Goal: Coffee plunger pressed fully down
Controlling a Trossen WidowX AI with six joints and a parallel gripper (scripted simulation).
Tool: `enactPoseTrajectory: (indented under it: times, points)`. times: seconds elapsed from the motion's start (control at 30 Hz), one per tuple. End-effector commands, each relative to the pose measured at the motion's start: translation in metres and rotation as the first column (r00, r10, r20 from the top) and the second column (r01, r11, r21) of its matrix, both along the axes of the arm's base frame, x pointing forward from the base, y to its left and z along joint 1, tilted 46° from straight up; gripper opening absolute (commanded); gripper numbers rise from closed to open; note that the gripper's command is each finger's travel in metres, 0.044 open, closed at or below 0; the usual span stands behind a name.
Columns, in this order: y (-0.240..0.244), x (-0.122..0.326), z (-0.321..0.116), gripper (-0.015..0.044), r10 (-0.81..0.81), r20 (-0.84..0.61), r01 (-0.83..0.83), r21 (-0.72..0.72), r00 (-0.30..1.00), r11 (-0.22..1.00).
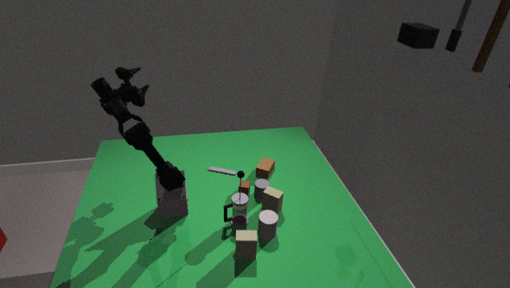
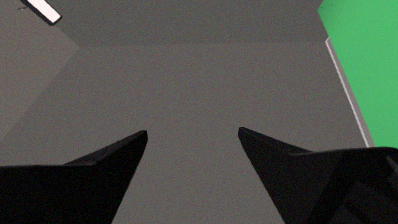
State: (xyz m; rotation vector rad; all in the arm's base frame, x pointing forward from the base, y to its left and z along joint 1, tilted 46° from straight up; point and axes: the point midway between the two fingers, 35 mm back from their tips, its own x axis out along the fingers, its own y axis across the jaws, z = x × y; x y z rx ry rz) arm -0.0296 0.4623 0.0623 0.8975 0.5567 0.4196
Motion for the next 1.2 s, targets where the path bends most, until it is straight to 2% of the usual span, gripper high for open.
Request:
enactPoseTrajectory:
  times: [0.0, 0.3, 0.6, 0.87, 1.17]
  points:
    - [-0.026, 0.067, 0.018, 0.0440, -0.118, 0.087, 0.130, -0.155, 0.989, 0.979]
    - [-0.102, 0.171, 0.049, 0.0440, -0.265, 0.240, 0.351, -0.465, 0.934, 0.813]
    - [-0.204, 0.242, 0.085, 0.0440, -0.370, 0.349, 0.504, -0.692, 0.861, 0.518]
    - [-0.306, 0.268, 0.122, 0.0440, -0.417, 0.402, 0.514, -0.833, 0.815, 0.203]
    - [-0.421, 0.255, 0.161, 0.0440, -0.462, 0.404, 0.377, -0.913, 0.789, -0.154]
